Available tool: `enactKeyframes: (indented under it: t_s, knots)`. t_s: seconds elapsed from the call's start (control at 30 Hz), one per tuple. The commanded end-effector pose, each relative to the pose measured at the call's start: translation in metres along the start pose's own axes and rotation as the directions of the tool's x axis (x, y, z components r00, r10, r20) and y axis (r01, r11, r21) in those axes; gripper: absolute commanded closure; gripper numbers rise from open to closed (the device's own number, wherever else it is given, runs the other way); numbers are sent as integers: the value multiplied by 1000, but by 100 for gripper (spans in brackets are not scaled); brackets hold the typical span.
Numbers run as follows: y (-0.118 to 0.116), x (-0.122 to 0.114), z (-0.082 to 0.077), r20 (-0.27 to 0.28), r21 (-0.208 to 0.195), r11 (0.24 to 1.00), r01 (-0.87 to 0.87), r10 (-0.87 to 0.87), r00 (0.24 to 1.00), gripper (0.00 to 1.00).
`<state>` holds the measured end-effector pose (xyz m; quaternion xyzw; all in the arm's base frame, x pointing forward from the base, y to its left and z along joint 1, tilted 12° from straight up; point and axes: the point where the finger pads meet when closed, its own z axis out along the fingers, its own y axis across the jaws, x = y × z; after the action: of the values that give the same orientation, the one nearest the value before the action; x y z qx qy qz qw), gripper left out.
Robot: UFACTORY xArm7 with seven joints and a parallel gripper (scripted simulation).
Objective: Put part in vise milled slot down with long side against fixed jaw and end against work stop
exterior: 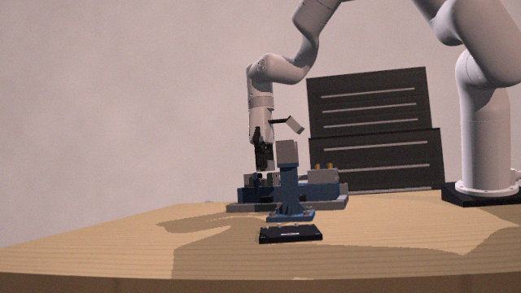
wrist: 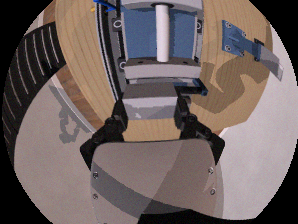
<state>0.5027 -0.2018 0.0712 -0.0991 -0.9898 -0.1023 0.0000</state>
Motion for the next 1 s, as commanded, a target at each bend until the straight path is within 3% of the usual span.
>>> enactKeyframes:
  t_s: [0.0, 0.97]
  knots:
    - [-1, -1, -1, 5, 1, 1000, 0, 0, 1000, 100]
    - [-1, -1, 8, 5, 1, 1000, 0, 0, 1000, 100]
